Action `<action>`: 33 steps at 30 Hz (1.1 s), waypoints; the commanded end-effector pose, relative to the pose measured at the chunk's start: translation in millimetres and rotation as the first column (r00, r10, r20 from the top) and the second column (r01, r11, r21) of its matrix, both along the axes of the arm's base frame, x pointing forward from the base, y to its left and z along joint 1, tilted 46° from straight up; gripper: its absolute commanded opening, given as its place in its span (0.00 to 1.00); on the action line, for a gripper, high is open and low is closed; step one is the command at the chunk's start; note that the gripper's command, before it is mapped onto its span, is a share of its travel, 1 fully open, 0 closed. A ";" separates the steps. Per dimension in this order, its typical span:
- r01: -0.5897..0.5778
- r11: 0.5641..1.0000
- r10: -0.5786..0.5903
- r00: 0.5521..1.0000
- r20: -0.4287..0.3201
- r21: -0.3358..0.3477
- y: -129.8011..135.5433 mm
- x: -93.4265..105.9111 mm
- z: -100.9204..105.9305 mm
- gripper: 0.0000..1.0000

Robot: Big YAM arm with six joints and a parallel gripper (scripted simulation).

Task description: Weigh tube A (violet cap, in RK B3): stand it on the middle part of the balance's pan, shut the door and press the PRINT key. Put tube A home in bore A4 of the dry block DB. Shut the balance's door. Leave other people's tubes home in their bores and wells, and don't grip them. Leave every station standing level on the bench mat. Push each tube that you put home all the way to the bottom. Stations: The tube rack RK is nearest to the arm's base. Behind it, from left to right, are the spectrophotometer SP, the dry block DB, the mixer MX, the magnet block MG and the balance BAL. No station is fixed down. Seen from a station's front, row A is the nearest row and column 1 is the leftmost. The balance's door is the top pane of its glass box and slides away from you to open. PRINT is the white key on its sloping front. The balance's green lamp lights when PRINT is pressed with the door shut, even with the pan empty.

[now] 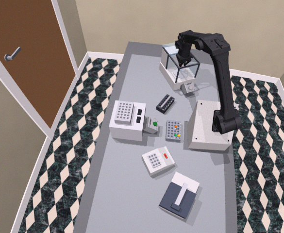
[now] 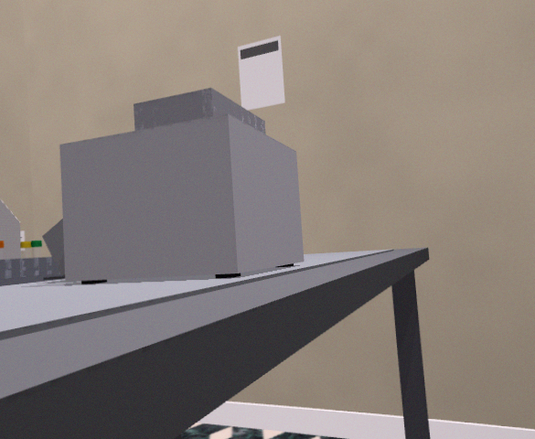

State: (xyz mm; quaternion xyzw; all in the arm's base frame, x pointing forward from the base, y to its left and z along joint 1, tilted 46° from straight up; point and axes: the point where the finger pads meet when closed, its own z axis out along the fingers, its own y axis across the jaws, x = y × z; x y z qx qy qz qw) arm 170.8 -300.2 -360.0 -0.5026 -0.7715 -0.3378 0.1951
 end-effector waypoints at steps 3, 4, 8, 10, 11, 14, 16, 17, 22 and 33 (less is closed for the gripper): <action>0.001 1.000 -0.001 1.000 -0.006 0.002 7.5 0.8 -10.1 0.36; 0.001 1.000 -0.001 1.000 -0.006 0.002 7.5 0.8 -10.1 0.36; 0.002 1.000 -0.002 1.000 0.000 -0.013 0.6 3.7 -12.5 0.36; 0.000 1.000 0.000 1.000 -0.002 -0.008 4.7 3.3 -12.8 0.36; -0.001 1.000 0.001 1.000 -0.003 -0.005 6.6 3.0 -13.0 0.36; 0.001 1.000 -0.001 1.000 -0.005 0.000 10.1 1.2 -13.6 0.36; 0.002 1.000 -0.002 1.000 -0.004 -0.004 8.6 1.7 -14.6 0.36; 0.002 1.000 -0.002 1.000 -0.004 -0.002 10.2 1.5 -14.8 0.36; 0.002 1.000 -0.001 1.000 0.002 -0.014 4.4 4.1 -16.7 0.36; 0.002 1.000 -0.002 1.000 -0.004 -0.002 15.0 1.5 -19.6 0.36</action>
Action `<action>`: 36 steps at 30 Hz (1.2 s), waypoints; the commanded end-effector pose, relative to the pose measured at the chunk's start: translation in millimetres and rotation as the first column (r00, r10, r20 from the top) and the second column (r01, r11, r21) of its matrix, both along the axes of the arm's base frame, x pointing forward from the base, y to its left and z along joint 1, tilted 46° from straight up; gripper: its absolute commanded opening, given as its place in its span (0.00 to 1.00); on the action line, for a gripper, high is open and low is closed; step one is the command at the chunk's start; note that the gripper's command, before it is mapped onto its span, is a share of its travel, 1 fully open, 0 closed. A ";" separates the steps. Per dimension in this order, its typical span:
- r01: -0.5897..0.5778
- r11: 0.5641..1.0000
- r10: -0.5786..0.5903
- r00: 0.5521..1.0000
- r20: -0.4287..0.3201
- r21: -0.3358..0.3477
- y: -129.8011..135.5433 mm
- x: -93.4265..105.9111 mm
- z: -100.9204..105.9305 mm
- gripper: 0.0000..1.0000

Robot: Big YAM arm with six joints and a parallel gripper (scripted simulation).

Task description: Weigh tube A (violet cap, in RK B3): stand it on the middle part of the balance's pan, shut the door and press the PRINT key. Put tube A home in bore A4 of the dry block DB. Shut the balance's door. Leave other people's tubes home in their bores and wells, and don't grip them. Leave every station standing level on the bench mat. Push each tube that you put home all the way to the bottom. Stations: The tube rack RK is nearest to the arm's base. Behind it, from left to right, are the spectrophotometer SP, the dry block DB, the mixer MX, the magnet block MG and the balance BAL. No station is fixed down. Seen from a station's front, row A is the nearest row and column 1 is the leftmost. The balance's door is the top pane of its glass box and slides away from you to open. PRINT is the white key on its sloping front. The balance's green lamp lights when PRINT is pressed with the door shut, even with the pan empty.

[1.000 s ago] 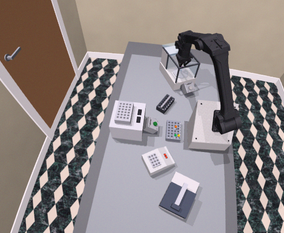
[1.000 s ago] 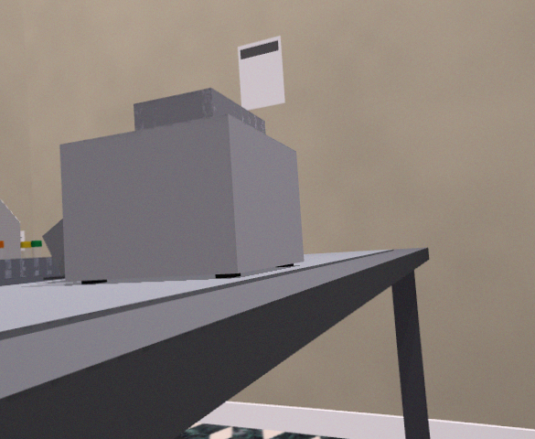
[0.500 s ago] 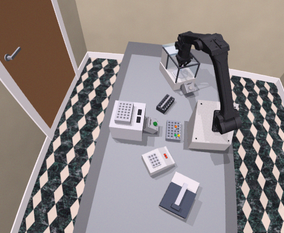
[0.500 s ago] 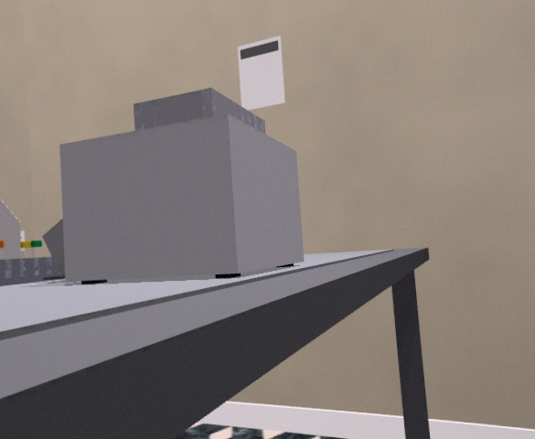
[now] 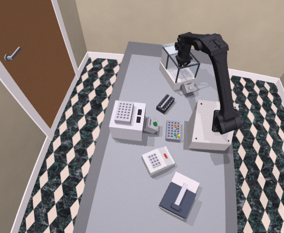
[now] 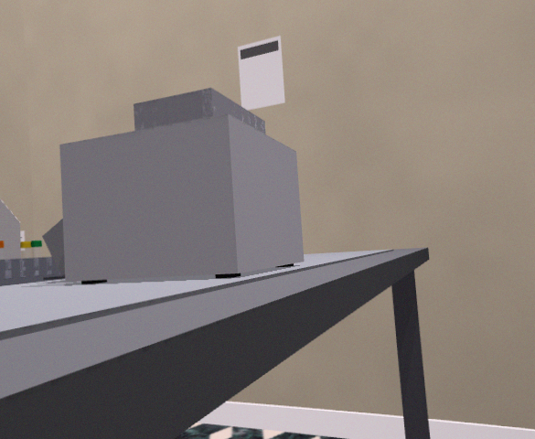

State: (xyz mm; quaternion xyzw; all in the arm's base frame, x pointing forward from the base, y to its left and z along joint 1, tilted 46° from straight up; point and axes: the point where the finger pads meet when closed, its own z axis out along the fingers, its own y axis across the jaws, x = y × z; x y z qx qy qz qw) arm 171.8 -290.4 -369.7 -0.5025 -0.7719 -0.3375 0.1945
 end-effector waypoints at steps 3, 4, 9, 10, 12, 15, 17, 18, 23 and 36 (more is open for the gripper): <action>0.000 1.000 0.000 1.000 -0.003 -0.004 3.4 2.1 -10.5 0.36; 0.000 1.000 0.000 1.000 -0.003 -0.004 3.4 2.1 -10.5 0.36; 0.003 1.000 -0.003 1.000 -0.002 -0.005 2.2 1.3 -10.6 0.36; 0.003 1.000 -0.003 1.000 -0.002 -0.005 2.2 1.3 -10.6 0.36; 0.003 1.000 -0.003 1.000 -0.002 -0.005 2.2 1.3 -10.6 0.36; 0.003 1.000 -0.003 1.000 -0.002 -0.005 2.2 1.3 -10.6 0.36; 0.003 1.000 -0.003 1.000 -0.002 -0.005 2.2 1.3 -10.6 0.09; 0.003 1.000 -0.003 1.000 -0.002 -0.005 2.2 1.3 -10.6 0.09; 0.003 1.000 -0.003 1.000 -0.002 -0.005 2.2 1.3 -10.6 0.09; 0.003 1.000 -0.003 1.000 -0.002 -0.005 2.2 1.3 -10.6 0.09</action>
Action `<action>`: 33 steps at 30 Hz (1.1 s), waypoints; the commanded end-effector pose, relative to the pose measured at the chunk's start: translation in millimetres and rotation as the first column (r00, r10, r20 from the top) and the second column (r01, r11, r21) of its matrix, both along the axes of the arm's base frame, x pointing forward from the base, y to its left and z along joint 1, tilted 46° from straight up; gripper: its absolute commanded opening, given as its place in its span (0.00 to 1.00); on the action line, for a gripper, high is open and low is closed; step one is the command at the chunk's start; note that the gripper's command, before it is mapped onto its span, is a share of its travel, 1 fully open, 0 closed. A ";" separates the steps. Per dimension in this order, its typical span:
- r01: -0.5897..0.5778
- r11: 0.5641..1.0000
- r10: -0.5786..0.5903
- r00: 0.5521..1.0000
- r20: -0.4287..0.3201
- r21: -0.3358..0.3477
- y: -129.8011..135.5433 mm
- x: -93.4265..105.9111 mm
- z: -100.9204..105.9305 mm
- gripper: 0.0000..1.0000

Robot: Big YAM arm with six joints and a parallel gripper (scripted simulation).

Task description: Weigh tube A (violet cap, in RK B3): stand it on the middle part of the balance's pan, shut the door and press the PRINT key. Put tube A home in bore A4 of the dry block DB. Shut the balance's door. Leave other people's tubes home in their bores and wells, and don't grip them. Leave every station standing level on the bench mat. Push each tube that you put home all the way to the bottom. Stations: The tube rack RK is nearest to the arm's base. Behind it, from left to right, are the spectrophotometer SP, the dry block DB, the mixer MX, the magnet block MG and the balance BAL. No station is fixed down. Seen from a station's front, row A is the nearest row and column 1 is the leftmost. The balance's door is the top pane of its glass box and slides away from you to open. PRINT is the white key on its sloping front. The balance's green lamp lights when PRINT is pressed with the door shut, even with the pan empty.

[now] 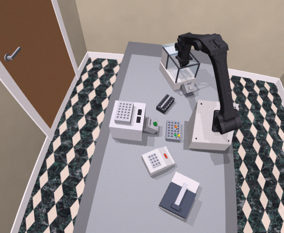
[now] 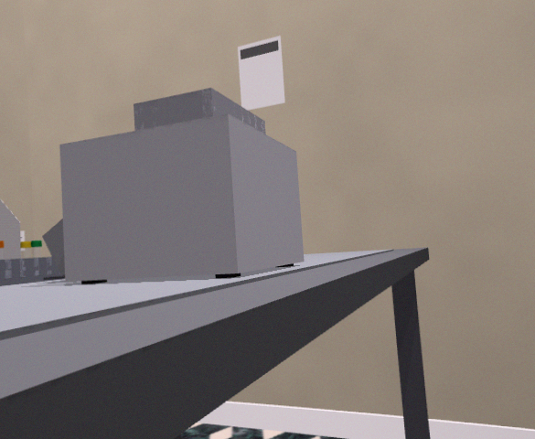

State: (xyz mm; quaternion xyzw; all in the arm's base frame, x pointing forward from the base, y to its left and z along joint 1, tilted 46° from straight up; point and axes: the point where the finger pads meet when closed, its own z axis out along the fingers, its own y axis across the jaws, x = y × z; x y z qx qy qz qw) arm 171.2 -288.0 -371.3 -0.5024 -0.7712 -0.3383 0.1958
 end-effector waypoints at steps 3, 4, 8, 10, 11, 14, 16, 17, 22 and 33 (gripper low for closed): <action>0.003 1.000 -0.003 1.000 -0.001 -0.009 -0.2 1.9 -9.0 0.09; 0.003 1.000 -0.003 1.000 -0.001 -0.009 -0.2 1.9 -9.0 0.09; 0.006 1.000 -0.006 1.000 0.004 -0.017 -10.6 3.6 -2.0 0.09; 0.008 1.000 -0.007 1.000 0.008 -0.024 -17.7 4.8 3.0 0.09; 0.009 1.000 -0.008 1.000 0.010 -0.029 -21.7 5.5 5.2 0.09; 0.003 1.000 -0.003 1.000 0.011 -0.030 -18.0 5.5 2.1 0.09; 0.003 1.000 -0.003 1.000 0.011 -0.030 -18.0 5.5 2.1 0.09; 0.003 1.000 -0.003 1.000 0.011 -0.030 -18.0 5.5 2.1 0.09; 0.003 1.000 -0.003 1.000 0.011 -0.030 -18.0 5.5 2.1 0.09; 0.003 1.000 -0.003 1.000 0.011 -0.030 -18.0 5.5 2.1 0.09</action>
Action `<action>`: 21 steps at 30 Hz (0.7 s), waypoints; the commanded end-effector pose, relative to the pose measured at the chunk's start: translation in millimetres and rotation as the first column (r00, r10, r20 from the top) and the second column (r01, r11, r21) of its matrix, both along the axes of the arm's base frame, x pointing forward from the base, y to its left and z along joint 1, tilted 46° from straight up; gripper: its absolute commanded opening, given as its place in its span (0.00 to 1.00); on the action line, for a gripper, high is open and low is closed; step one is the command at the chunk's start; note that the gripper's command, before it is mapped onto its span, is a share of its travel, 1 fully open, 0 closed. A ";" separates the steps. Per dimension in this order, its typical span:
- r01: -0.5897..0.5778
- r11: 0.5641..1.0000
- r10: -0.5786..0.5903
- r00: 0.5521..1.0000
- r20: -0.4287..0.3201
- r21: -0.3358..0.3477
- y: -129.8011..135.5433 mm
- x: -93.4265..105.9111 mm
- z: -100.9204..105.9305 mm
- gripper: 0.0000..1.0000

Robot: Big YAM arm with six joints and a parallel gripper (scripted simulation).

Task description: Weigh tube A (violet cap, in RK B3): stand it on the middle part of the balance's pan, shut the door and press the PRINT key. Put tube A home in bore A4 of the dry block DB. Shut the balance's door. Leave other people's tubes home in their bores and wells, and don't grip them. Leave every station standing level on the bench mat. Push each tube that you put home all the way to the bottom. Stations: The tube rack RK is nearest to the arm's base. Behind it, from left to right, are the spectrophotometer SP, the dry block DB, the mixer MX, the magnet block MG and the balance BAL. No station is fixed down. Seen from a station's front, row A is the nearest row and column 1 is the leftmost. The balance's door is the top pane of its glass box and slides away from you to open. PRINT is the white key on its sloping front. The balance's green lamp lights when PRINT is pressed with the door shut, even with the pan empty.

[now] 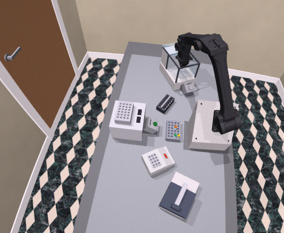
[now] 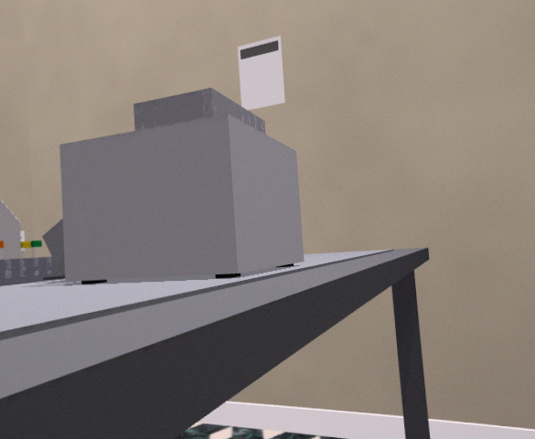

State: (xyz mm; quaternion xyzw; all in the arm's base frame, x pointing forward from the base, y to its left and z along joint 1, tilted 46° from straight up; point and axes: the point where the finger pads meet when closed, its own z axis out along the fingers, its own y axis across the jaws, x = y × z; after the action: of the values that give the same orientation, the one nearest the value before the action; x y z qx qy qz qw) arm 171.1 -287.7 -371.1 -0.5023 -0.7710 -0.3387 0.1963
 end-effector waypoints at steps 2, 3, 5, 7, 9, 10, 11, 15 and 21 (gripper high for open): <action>0.003 1.000 -0.003 1.000 0.012 -0.031 -18.2 5.6 1.9 0.09; 0.003 1.000 -0.003 1.000 0.012 -0.031 -18.2 5.6 1.9 0.09; 0.003 1.000 -0.003 1.000 0.012 -0.031 -18.2 5.6 1.9 0.09; 0.003 1.000 -0.003 1.000 0.012 -0.031 -18.2 5.6 1.9 0.09; 0.003 1.000 -0.003 1.000 0.012 -0.031 -18.2 5.6 1.9 0.09; 0.003 1.000 -0.003 1.000 0.012 -0.031 -18.2 5.6 1.9 0.09; 0.003 1.000 -0.003 1.000 0.012 -0.031 -18.2 5.6 1.9 0.09; 0.003 1.000 -0.003 1.000 0.012 -0.031 -18.2 5.6 1.9 0.09; 0.014 0.998 -0.012 1.000 0.024 -0.059 -39.6 7.8 11.9 0.09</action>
State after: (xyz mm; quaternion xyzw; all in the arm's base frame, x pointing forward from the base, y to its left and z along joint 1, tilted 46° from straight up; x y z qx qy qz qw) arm 170.2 -287.6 -370.7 -0.5028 -0.7702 -0.3392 0.1975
